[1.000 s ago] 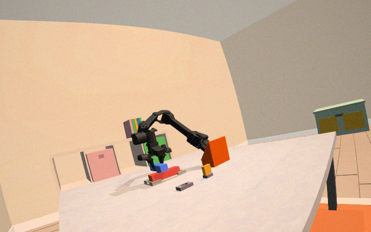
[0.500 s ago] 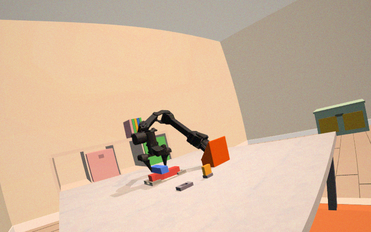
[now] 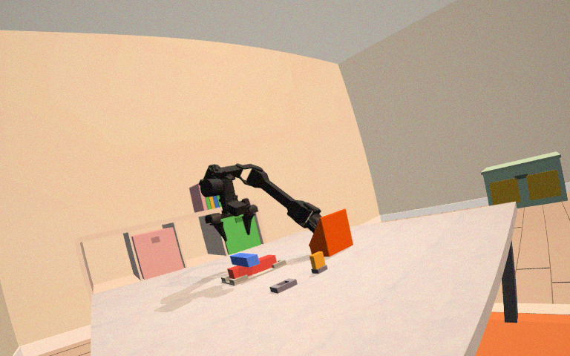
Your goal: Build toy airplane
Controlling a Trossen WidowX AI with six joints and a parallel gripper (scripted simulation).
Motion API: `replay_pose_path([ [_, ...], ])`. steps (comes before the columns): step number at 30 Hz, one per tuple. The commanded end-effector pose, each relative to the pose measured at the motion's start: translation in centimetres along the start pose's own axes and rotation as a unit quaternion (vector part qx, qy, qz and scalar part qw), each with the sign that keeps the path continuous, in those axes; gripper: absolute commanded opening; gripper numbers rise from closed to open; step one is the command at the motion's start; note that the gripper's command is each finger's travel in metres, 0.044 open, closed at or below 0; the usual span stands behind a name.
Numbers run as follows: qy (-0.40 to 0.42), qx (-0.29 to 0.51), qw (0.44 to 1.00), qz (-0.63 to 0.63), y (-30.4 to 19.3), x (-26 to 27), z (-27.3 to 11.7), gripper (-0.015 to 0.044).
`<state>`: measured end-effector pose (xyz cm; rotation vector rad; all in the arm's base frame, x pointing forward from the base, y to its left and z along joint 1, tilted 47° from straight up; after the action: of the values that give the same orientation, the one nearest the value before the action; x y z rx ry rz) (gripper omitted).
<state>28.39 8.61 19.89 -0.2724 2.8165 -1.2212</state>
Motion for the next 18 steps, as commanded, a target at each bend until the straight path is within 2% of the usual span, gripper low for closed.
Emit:
replay_pose_path([
  [1,0.003,0.000,1.000,0.001,0.02,-0.01,-0.64,0.0440],
  [3,0.003,0.000,0.999,0.032,0.02,-0.01,-0.62,0.0440],
  [9,0.003,0.001,0.952,0.306,0.00,-0.02,-0.42,0.0440],
  [13,0.003,0.001,0.876,0.483,-0.01,-0.02,-0.28,0.0440],
  [18,0.003,0.002,0.742,0.671,-0.03,-0.02,-0.11,0.0440],
])
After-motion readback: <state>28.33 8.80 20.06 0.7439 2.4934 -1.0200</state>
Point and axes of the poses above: the point midway between the two fingers, 35 mm back from their tips, its own z axis out along the fingers, its own x axis across the jaws, y = z × x, the point moved 8 cm from there along -z, back along the fingers, and after that the axes turned 3 degrees about -z, right-handed, at the moved point
